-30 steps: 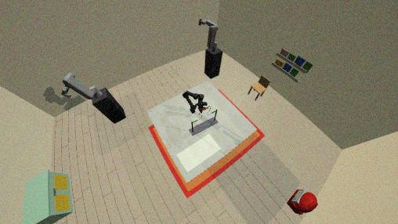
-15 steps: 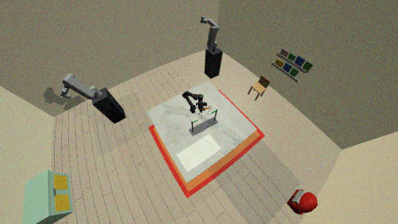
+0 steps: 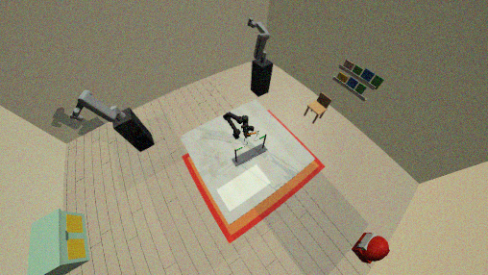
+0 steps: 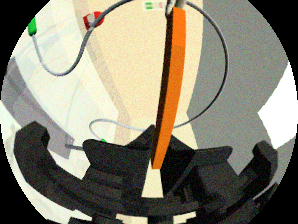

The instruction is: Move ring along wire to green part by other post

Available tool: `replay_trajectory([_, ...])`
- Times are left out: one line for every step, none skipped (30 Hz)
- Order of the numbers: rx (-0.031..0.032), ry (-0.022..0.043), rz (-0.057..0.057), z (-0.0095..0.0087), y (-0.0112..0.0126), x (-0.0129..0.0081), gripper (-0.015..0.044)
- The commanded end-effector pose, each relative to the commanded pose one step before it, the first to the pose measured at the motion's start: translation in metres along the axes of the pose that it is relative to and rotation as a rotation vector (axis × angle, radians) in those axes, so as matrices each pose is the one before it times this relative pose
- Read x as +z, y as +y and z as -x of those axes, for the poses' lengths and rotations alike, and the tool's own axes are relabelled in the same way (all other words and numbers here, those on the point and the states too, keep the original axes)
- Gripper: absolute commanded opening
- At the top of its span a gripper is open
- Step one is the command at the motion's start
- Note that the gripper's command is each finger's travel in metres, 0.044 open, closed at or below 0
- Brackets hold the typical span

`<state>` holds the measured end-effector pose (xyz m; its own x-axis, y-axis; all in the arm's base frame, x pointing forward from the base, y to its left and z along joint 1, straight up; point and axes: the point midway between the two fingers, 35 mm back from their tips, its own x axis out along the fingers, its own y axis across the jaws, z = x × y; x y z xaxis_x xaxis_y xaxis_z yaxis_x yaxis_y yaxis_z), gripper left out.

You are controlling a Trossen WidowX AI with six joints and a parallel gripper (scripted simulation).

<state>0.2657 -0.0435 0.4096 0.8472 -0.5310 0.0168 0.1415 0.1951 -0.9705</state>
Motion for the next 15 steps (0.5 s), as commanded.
replay_trajectory([-0.03115, -0.00638, 0.0497, 0.00141, -0.00316, -0.00182, -0.015])
replay_trajectory([-0.00562, -0.00147, 0.0112, -0.00005, -0.00044, 0.00002, -0.015])
replay_trajectory([-0.00562, -0.00147, 0.0112, -0.00005, -0.00044, 0.0, -0.015])
replay_trajectory([-0.00563, -0.00147, 0.0112, -0.00006, -0.00044, -0.00001, -0.015])
replay_trajectory([-0.00563, -0.00146, 0.0112, -0.00006, -0.00044, 0.0, -0.015])
replay_trajectory([-0.00563, -0.00146, 0.0112, -0.00005, -0.00044, 0.00001, -0.015])
replay_trajectory([-0.00563, -0.00146, 0.0112, -0.00005, -0.00044, 0.00002, -0.015])
replay_trajectory([-0.00563, -0.00146, 0.0112, -0.00005, -0.00044, 0.0, -0.015])
replay_trajectory([-0.00563, -0.00146, 0.0112, -0.00006, -0.00044, -0.00001, -0.015])
replay_trajectory([-0.00563, -0.00145, 0.0112, -0.00006, -0.00044, 0.0, -0.015])
replay_trajectory([-0.00564, -0.00145, 0.0112, -0.00005, -0.00044, 0.00001, -0.015])
replay_trajectory([-0.00563, -0.00145, 0.0112, -0.00005, -0.00044, 0.00002, -0.015])
replay_trajectory([-0.00563, -0.00145, 0.0112, -0.00005, -0.00044, 0.0, -0.015])
replay_trajectory([-0.00564, -0.00145, 0.0112, -0.00006, -0.00044, -0.00001, -0.015])
replay_trajectory([-0.00564, -0.00145, 0.0112, -0.00006, -0.00044, 0.0, -0.015])
